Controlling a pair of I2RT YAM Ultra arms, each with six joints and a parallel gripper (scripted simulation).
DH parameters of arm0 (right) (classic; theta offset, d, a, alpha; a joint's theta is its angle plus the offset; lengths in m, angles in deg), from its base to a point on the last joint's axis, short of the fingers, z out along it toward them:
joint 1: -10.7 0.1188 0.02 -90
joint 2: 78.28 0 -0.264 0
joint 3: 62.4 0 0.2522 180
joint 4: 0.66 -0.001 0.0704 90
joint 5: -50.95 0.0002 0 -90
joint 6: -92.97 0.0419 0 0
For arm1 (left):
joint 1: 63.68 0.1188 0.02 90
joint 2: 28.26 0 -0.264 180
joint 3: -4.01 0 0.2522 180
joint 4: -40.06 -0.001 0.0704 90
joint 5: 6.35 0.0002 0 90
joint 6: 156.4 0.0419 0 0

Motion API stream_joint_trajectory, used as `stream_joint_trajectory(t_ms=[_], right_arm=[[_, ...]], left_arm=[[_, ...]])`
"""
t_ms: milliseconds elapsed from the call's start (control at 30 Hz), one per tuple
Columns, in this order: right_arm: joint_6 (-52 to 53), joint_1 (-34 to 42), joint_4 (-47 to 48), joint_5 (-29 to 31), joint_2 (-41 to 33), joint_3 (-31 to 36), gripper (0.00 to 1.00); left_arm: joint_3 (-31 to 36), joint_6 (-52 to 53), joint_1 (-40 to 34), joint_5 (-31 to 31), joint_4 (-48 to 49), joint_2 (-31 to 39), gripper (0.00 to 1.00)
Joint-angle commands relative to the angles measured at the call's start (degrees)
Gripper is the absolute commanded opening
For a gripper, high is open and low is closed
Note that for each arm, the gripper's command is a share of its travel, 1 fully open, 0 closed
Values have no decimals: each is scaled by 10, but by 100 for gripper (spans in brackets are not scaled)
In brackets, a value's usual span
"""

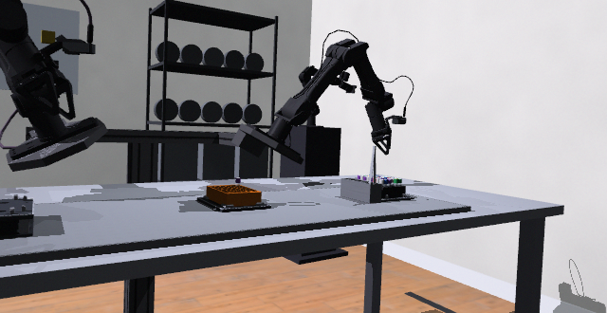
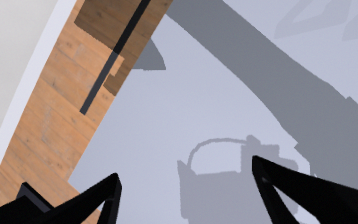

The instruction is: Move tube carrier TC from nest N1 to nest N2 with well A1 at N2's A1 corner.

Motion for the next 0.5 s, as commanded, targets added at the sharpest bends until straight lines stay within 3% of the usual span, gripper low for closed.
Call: stream_joint_trajectory(t_ms=[0,200,467], right_arm=[[-18,-21,61,-12,-20,21,100],[-35,-186,170,-44,-63,108,100],[-28,-305,284,-81,-42,176,100]], left_arm=[[15,-42,-26,-21,39,-4,100],[42,-119,-208,-76,119,-26,100],[79,-208,-439,-146,214,-50,100]])
